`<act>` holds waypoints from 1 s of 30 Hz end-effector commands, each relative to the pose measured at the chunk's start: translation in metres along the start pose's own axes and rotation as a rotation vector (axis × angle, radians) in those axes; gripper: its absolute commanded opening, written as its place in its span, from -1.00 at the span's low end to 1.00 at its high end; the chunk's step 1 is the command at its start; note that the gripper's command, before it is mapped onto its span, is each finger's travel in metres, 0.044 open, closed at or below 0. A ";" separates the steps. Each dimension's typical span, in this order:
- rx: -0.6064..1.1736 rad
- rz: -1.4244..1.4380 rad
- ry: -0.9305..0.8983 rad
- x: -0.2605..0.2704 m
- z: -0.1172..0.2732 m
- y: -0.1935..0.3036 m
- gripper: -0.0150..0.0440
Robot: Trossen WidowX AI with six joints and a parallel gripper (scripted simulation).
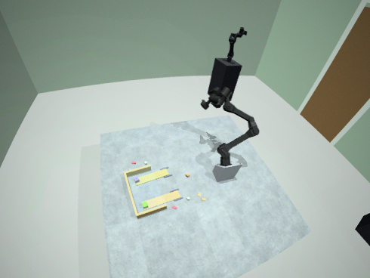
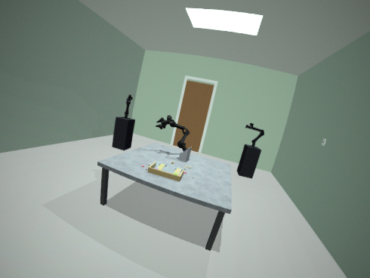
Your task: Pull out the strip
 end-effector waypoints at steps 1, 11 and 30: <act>0.099 0.207 0.091 -0.040 -0.009 0.023 0.86; 0.358 0.821 0.273 -0.157 0.001 0.077 0.86; 1.209 2.031 0.107 -0.349 0.152 0.090 0.86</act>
Point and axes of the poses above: the point midway between the two fingers, 35 mm back from their tips, its own z axis back along the fingers, its own x axis across the jaws, y = z × x, the point moved 8 cm from there along z, back along the fingers, and after that the axes turned 6 degrees about z, right-handed, at the moved point
